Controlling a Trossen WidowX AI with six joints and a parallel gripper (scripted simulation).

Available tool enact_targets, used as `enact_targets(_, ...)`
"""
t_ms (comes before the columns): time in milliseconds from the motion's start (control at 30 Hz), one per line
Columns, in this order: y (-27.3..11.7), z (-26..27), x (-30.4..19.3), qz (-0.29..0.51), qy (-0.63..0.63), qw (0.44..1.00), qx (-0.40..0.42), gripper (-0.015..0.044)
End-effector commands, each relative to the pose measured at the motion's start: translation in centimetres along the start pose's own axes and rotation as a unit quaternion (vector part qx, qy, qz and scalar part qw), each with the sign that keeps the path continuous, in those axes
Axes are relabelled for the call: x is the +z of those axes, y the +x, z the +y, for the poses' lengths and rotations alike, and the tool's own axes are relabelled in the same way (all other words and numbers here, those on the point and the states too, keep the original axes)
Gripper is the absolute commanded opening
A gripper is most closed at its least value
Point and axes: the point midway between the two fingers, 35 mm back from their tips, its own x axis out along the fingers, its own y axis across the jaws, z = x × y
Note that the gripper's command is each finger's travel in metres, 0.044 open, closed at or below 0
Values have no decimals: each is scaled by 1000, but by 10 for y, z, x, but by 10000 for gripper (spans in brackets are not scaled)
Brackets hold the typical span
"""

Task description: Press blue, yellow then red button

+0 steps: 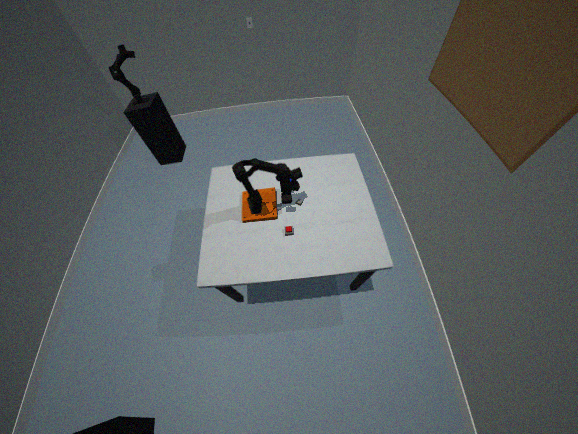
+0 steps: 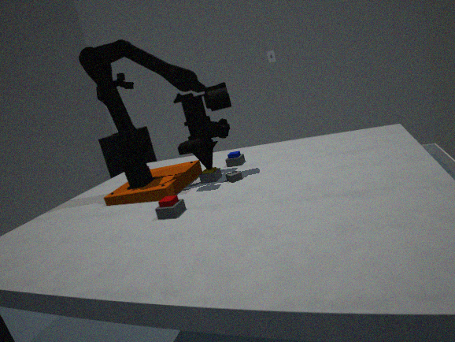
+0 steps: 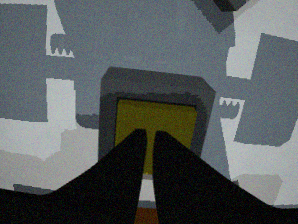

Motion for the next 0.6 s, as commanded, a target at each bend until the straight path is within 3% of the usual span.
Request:
enact_targets(0,3,-1,-1,4,-2,1000,-5,20)
enact_targets(267,3,-1,-1,4,-2,1000,-5,20)
enact_targets(400,-30,-1,-1,4,-2,1000,-4,20)
enact_targets(567,-32,-1,-1,4,-2,1000,-4,20)
